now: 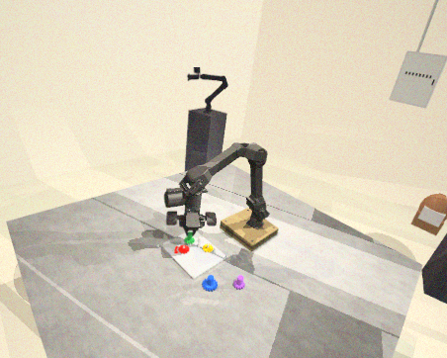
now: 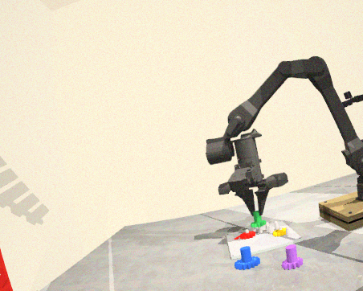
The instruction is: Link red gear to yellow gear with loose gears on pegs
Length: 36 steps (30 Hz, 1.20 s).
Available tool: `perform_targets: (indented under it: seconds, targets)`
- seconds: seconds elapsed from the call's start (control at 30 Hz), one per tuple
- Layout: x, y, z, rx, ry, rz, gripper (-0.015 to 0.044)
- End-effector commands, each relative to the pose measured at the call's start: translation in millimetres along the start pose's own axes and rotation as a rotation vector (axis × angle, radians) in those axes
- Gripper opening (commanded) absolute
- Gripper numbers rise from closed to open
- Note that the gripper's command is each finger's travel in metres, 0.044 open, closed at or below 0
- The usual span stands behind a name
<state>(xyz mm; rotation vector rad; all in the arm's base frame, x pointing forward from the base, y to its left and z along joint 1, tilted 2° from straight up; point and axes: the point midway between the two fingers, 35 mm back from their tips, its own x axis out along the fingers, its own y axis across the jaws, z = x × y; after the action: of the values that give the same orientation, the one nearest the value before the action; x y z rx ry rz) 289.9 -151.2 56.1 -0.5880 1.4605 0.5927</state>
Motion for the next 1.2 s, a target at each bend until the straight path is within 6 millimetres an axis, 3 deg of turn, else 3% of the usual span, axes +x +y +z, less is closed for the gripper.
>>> perform_targets:
  seconds: [0.0, 0.2, 0.37, 1.0, 1.17]
  targets:
    - [9.3, 1.7, -0.5, 0.098, 0.005, 0.011, 0.0000]
    - [18.4, 2.0, -1.1, 0.232, 0.006, 0.011, 0.0000]
    - [14.3, 1.3, -1.1, 0.259, 0.006, 0.010, 0.0000]
    - [16.9, 1.6, -1.4, -0.194, 0.004, 0.012, 0.0000]
    - [17.7, 1.0, -1.1, -0.197, 0.004, 0.012, 0.0000]
